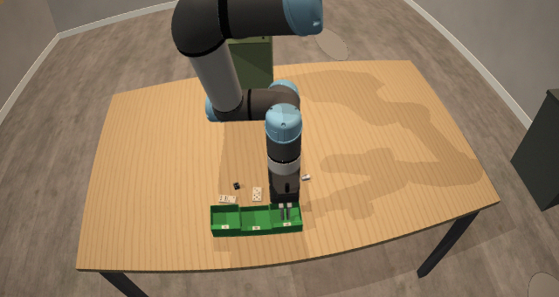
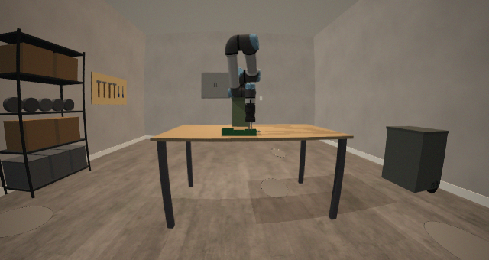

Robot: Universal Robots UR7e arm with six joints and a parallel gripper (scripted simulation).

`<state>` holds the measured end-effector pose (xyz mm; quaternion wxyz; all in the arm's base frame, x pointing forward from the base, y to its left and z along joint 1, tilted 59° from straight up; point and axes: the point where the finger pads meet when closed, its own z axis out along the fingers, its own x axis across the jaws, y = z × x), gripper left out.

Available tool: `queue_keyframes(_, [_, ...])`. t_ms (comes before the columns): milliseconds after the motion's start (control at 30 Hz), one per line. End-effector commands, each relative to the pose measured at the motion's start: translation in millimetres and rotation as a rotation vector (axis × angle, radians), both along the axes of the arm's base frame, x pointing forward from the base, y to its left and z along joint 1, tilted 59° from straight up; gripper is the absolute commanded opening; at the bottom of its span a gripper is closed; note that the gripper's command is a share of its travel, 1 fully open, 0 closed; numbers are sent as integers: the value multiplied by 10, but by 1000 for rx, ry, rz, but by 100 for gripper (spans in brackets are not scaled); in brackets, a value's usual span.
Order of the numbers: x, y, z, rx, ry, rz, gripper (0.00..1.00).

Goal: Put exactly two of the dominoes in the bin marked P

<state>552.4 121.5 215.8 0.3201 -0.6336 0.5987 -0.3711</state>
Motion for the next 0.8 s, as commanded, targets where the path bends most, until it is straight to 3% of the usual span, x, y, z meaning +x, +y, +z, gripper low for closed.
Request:
queue_keyframes(0, [-74, 11, 34, 0, 1, 1, 31])
queue_keyframes(233, [-137, 17, 72, 0, 1, 2, 31])
queue_keyframes(533, [-376, 29, 217, 0, 1, 2, 31])
queue_keyframes(767, [-386, 22, 224, 0, 1, 1, 31])
